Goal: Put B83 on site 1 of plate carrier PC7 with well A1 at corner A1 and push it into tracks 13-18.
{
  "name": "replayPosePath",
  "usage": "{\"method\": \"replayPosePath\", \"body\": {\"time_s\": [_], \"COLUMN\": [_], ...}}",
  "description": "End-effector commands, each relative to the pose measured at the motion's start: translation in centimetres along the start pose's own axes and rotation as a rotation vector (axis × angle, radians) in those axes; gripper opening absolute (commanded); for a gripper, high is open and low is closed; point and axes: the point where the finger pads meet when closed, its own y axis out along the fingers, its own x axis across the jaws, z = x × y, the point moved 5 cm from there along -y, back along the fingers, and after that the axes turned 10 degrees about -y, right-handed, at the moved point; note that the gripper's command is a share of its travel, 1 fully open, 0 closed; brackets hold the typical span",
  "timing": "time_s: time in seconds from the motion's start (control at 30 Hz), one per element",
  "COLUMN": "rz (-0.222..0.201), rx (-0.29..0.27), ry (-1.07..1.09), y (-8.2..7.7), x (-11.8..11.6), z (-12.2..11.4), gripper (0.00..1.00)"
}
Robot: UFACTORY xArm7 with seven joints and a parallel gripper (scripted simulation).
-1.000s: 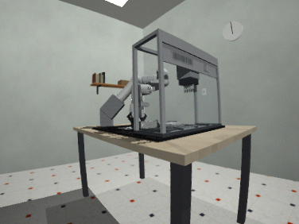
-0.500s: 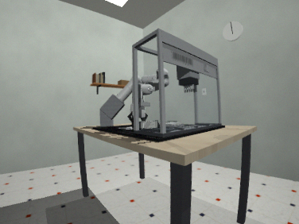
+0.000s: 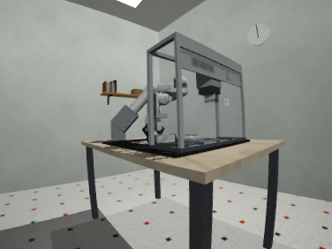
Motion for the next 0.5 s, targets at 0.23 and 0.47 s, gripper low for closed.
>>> {"method": "replayPosePath", "body": {"time_s": [0.23,0.47], "rz": [-0.004,-0.004], "rx": [0.004,0.004], "ry": [0.0,0.0], "y": [-0.28,-0.28], "x": [0.22,0.25], "z": [0.56,0.72], "gripper": [0.82,0.82]}}
